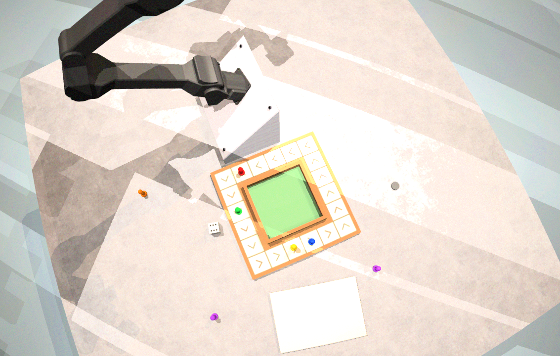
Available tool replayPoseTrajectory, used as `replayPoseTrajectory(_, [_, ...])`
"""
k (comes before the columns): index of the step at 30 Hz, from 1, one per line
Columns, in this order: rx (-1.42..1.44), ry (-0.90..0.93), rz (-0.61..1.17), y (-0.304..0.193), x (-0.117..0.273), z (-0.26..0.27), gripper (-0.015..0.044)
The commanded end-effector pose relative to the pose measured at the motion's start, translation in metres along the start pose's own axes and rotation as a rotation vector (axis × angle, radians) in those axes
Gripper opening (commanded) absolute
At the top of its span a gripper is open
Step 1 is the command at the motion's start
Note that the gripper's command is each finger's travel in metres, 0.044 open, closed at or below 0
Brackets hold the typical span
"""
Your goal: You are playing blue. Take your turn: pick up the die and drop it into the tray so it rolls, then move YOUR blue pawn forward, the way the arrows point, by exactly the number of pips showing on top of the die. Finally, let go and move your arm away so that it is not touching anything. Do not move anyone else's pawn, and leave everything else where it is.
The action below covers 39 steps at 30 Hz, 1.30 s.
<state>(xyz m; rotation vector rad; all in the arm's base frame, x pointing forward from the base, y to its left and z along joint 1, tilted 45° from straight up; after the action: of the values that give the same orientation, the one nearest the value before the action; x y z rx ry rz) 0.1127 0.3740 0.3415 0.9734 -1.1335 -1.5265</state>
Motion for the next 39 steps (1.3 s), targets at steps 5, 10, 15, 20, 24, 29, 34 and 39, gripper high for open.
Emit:
replayPoseTrajectory(5, [0.051, -0.420, 0.147, -0.016, 0.025, -0.114, 0.0275])
replayPoseTrajectory(10, [0.065, -0.657, 0.240, -0.024, 0.056, -0.173, 0.0275])
replayPoseTrajectory(15, [0.063, -0.890, 0.344, -0.032, 0.099, -0.225, 0.0275])
replayPoseTrajectory(20, [0.046, -1.115, 0.467, -0.041, 0.151, -0.267, 0.0275])
replayPoseTrajectory(24, [0.021, -1.289, 0.584, -0.049, 0.198, -0.293, 0.0275])
replayPoseTrajectory(29, [-0.034, -1.494, 0.753, -0.060, 0.261, -0.314, 0.0275])
replayPoseTrajectory(34, [-0.124, -1.679, 0.951, -0.072, 0.328, -0.323, 0.0275])
replayPoseTrajectory(39, [-0.252, -1.827, 1.176, -0.084, 0.395, -0.317, 0.0275])
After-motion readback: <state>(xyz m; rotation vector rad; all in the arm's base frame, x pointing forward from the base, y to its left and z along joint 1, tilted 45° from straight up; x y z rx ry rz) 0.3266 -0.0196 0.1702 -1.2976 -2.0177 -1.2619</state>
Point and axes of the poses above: the point midway between the two fingers, 35 mm back from their tips, its own x axis back along the fingers, its own z axis across the jaws, y = z × x, the point moved 6 cm from there along x, back along the fingers, and after that the axes turned 13 degrees about x, right-handed, at the moved point
